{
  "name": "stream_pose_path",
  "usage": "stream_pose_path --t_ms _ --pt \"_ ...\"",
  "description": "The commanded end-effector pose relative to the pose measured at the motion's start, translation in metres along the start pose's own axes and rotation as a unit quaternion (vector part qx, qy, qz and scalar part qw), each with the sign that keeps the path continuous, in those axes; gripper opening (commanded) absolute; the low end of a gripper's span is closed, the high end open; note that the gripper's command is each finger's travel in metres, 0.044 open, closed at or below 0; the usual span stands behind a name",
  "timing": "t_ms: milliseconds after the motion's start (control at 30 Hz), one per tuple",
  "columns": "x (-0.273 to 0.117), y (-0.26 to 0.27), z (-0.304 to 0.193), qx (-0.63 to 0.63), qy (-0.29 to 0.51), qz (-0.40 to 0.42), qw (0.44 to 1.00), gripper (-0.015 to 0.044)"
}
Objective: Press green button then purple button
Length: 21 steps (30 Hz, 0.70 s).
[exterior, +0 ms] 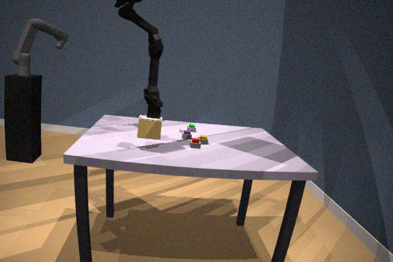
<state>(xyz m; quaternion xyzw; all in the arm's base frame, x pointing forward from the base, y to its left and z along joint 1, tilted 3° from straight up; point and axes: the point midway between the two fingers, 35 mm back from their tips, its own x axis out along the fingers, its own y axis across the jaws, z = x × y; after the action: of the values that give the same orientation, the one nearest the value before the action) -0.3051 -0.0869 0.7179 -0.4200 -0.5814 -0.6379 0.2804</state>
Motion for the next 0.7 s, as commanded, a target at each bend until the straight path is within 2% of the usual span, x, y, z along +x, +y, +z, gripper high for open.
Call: stream_pose_path --t_ms 0,300,667 --pt "-0.001 0.0 -0.003 0.002 0.004 -0.002 1.0 0.04" --pt "-0.068 0.012 -0.144 0.091 0.191 -0.083 0.974 0.04" --pt "-0.194 0.086 -0.262 0.166 0.411 -0.118 0.889 0.04"
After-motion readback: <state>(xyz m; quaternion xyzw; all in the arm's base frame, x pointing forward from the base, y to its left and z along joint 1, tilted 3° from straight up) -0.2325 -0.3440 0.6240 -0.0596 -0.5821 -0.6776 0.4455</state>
